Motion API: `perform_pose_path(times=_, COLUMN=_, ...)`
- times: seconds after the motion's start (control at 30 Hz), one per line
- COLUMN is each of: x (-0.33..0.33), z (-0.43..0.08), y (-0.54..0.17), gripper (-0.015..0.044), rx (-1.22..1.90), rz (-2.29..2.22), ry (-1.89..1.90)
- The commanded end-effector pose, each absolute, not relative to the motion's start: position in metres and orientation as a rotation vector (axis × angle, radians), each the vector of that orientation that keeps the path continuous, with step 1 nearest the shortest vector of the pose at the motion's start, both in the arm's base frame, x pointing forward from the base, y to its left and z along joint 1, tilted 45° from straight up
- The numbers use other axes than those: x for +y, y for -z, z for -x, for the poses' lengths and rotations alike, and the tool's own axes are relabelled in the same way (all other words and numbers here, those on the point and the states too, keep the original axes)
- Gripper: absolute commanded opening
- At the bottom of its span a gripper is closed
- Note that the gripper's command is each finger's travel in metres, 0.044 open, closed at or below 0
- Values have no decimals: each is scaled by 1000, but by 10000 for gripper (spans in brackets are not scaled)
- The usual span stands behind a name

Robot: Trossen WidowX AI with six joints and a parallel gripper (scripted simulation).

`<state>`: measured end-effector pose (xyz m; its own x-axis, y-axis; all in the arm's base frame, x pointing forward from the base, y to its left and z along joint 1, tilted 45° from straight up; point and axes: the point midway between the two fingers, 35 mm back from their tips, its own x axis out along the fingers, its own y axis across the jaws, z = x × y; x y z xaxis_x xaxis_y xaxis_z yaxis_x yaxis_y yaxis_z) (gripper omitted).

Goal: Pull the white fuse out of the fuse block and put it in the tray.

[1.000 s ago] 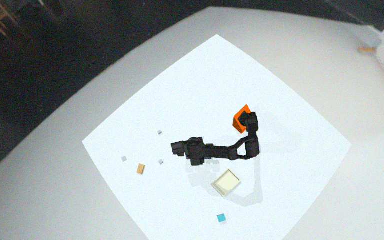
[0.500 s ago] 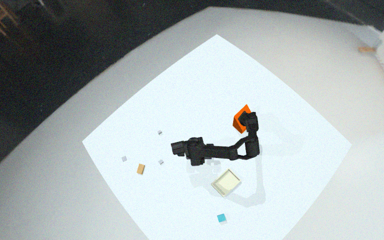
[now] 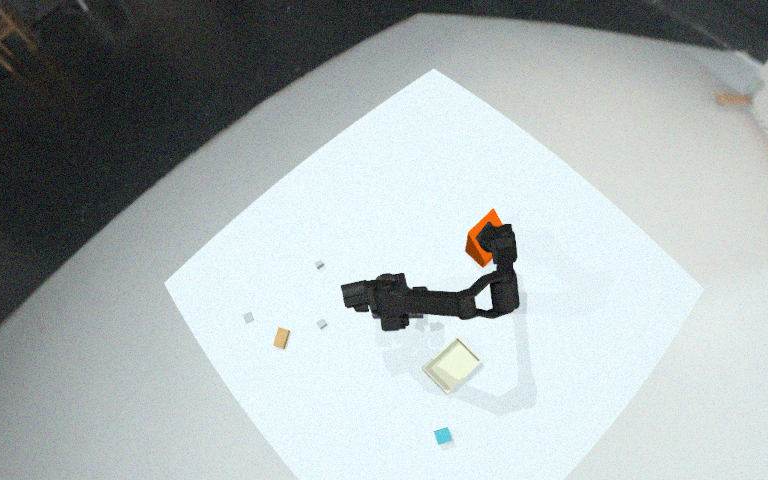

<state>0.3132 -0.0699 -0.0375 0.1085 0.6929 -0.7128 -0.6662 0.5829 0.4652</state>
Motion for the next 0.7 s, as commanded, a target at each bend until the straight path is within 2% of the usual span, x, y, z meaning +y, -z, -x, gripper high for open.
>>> perform_pose_path(times=0.0, x=-73, z=-314, y=35, gripper=0, rx=1064, rz=-21, ry=-997)
perform_pose_path(times=0.67, x=-80, z=-313, y=28, gripper=0, rx=1065, rz=-23, ry=-996)
